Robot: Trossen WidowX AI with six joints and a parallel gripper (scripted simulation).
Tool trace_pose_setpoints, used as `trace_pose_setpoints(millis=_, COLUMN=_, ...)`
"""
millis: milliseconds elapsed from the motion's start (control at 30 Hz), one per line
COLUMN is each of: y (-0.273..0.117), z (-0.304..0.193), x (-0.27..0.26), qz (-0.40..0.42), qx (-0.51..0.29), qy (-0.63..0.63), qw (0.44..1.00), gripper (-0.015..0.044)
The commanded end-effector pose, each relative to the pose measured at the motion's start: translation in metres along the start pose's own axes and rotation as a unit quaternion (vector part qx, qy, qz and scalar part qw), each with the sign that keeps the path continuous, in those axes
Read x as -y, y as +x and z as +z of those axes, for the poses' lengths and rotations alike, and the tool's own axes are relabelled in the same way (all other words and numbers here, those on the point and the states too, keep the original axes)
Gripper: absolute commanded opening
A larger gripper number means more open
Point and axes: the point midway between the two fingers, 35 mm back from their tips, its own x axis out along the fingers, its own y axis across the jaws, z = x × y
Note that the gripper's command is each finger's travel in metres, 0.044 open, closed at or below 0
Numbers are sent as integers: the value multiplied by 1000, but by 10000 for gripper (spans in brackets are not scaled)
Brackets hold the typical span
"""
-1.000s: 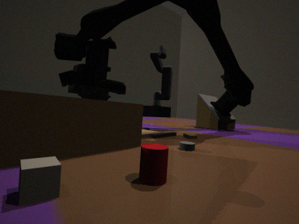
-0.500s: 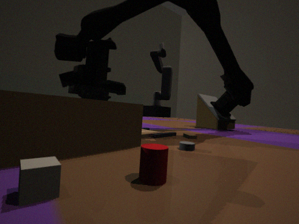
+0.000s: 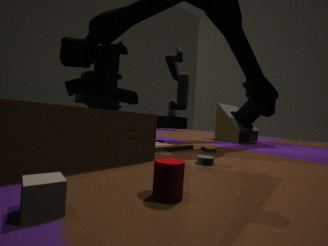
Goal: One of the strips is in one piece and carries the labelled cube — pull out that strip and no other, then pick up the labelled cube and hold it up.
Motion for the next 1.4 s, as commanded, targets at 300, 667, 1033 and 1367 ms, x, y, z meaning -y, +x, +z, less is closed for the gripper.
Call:
trace_pose_setpoints(millis=300, y=2, z=0, x=0, qz=2, qx=1, qy=2, qw=1000, gripper=0)
trace_pose_setpoints(millis=667, y=3, z=0, x=0, qz=2, qx=1, qy=2, qw=1000, gripper=0)
trace_pose_setpoints(millis=1033, y=4, z=-1, x=0, qz=2, qx=1, qy=2, qw=1000, gripper=0)
trace_pose_setpoints(millis=1367, y=5, z=-16, x=0, qz=2, qx=1, qy=3, qw=1000, gripper=0)
